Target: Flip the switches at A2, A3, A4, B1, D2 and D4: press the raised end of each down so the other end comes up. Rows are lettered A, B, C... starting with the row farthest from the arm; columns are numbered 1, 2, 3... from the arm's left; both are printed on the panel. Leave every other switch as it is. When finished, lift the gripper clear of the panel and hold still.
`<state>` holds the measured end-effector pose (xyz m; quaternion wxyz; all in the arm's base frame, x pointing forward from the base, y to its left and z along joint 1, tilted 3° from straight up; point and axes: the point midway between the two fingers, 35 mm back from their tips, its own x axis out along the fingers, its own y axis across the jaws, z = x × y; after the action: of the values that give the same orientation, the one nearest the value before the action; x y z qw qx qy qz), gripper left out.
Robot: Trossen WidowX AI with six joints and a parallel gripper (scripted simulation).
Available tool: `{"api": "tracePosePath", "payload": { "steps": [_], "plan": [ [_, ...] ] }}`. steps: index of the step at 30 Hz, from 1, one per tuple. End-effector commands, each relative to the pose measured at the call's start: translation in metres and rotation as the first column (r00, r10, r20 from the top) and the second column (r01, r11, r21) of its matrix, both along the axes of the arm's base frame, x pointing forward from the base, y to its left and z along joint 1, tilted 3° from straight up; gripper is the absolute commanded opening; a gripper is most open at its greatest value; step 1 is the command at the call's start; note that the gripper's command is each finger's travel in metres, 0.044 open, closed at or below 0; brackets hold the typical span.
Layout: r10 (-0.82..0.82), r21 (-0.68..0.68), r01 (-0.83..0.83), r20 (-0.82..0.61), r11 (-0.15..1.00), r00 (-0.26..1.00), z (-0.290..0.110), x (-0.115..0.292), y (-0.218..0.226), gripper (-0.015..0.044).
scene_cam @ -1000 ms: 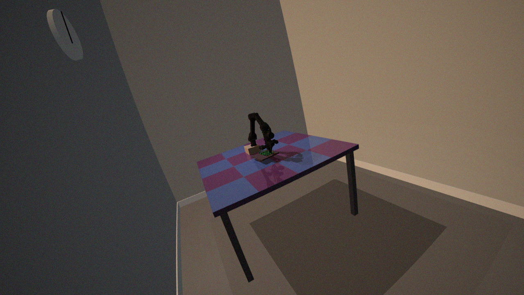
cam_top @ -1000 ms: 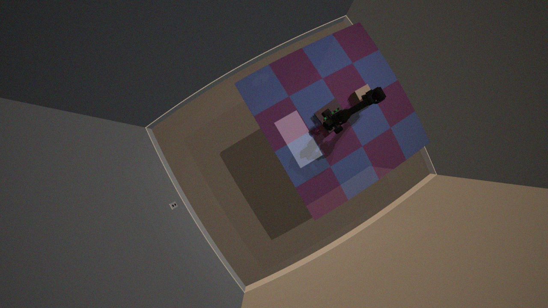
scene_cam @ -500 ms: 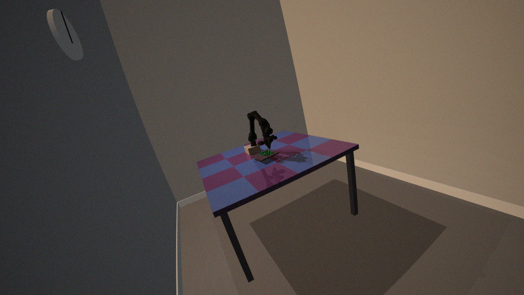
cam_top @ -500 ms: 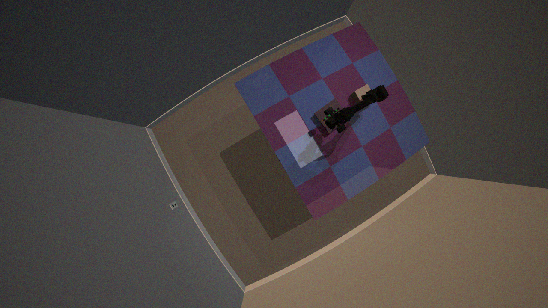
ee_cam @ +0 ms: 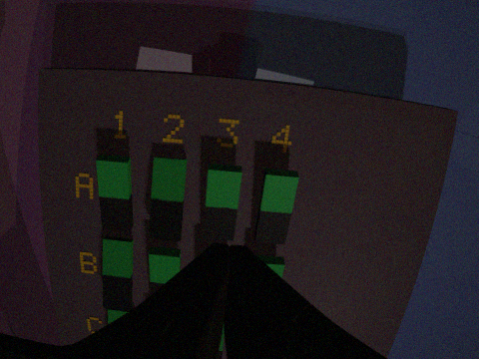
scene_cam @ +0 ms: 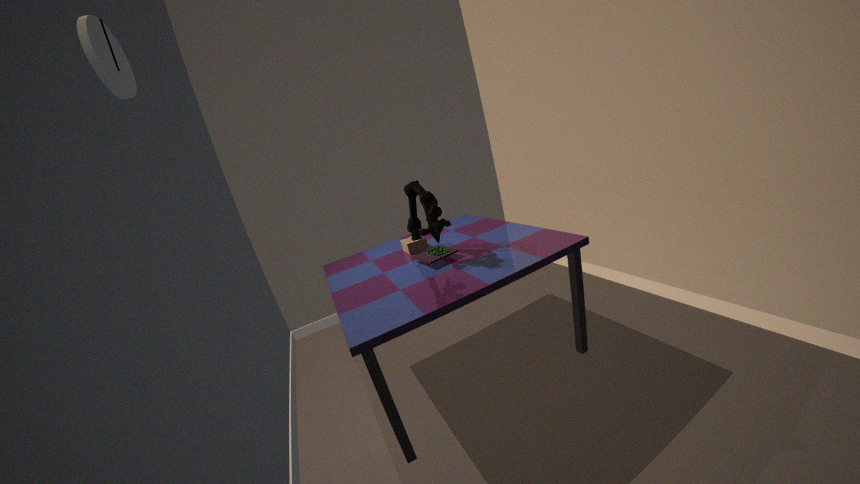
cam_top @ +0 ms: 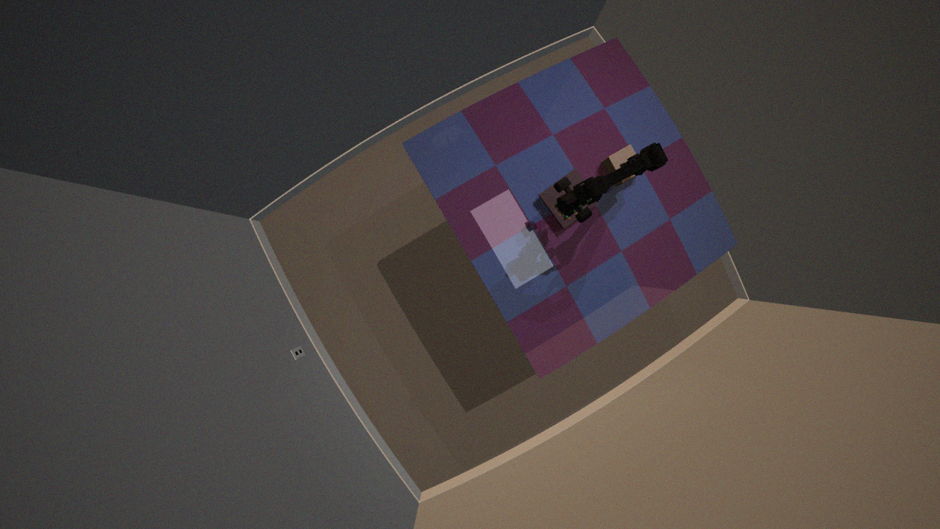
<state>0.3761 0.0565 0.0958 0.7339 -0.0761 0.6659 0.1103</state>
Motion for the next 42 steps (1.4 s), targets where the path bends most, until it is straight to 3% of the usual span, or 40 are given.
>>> {"api": "tracePosePath", "payload": {
  "steps": [1, 42],
  "plan": [
    [0.012, -0.004, -0.012, -0.031, 1.000, 0.999, -0.031, 0.002, 0.003, 0.0000],
    [0.012, -0.005, -0.013, -0.034, 1.000, 0.999, -0.059, 0.004, 0.005, 0.0000]
  ]
}}
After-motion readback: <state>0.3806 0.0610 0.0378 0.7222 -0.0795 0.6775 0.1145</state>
